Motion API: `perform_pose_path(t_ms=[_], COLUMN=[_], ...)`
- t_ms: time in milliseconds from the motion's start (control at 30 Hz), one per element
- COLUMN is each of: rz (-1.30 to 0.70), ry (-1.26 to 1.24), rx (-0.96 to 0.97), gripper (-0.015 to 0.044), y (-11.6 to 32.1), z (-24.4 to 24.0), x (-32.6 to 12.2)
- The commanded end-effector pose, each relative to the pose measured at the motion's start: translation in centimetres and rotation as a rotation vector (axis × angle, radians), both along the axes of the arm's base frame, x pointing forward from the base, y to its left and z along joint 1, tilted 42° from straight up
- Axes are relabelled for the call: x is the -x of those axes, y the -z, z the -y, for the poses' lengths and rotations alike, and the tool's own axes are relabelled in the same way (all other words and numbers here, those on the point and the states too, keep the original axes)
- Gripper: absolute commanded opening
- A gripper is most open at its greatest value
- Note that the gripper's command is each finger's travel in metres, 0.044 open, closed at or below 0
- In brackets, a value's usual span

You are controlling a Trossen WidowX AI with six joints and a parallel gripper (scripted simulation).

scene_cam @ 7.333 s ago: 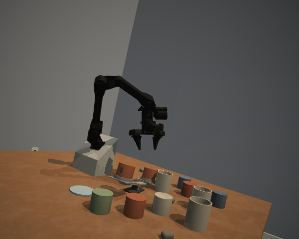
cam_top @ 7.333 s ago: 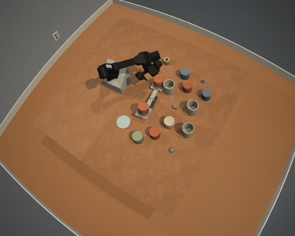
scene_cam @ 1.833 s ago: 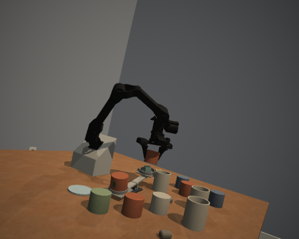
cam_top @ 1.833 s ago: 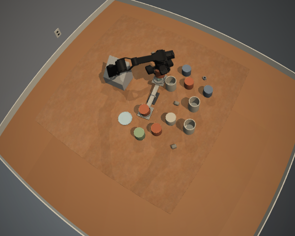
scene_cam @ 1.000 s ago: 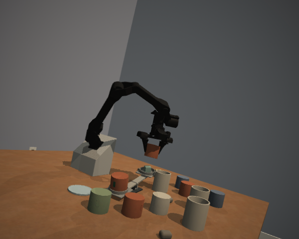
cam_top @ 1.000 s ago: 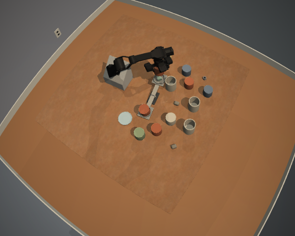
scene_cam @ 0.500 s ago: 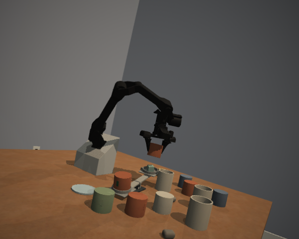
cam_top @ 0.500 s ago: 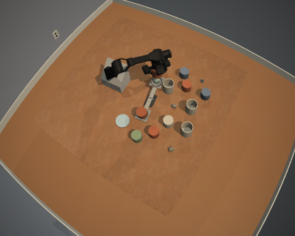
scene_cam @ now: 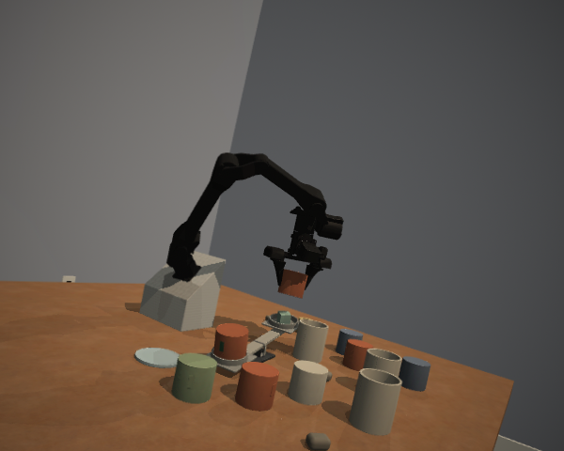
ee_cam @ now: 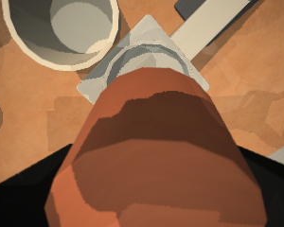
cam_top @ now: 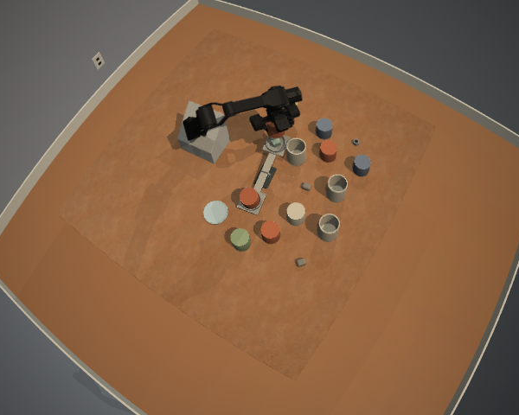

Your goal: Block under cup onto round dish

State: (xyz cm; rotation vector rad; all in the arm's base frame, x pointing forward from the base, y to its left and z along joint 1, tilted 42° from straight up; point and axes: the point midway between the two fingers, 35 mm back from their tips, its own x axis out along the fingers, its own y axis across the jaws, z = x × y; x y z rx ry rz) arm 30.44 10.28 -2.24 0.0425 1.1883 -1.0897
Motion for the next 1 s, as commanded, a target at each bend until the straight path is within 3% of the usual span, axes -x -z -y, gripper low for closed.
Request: perform_pose_path(t_ms=[0,767,967], rz=[0.000,0.000,0.003], ry=[-0.001,-0.001,-0.001], rx=[0.000,0.000,-0.006], gripper=[0.0000,0.0000,0.0000], y=[0.0,0.0,4.4], z=[0.0,0.0,-1.4], x=[0.0,0.0,1.0])
